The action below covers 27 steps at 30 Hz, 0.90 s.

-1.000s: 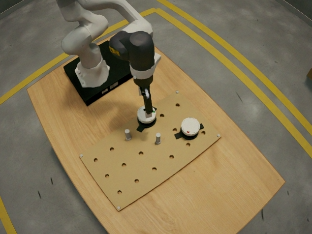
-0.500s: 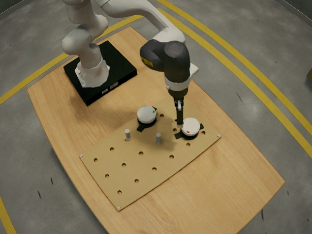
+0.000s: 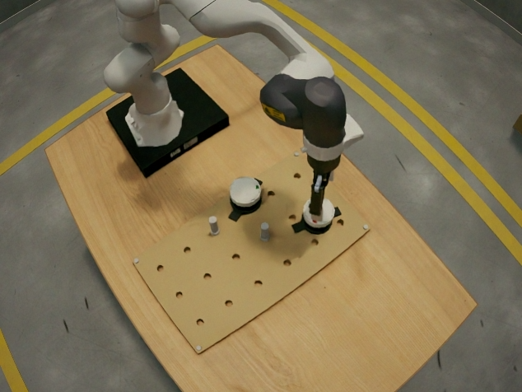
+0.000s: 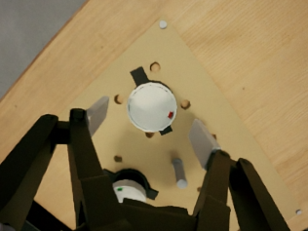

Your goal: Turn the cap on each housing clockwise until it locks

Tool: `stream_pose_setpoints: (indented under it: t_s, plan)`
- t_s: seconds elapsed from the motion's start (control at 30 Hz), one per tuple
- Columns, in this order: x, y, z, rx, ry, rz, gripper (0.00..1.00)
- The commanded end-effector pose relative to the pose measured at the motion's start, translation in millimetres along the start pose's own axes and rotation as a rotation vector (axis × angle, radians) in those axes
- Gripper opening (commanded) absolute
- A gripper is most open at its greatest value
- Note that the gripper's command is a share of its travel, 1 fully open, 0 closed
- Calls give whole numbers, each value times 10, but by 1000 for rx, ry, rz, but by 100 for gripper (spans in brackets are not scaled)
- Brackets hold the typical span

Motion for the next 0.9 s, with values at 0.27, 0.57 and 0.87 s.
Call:
stream_pose_setpoints:
  t_s: [0.27,0.57,0.87]
  plan:
    - [4,-21,12,-52,-79,452,78]
    - [5,-21,12,-53,-81,460,78]
    - [5,-21,12,-53,-81,460,78]
Point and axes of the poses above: the point where the finger pads meet when closed, its own z axis out along the fingers, its own y axis across the jaws, x = y × z, the point moved 3 cm from there along -z, back along the fingers, and after that the axes turned 10 degrees about -z, right-handed, at the moved point
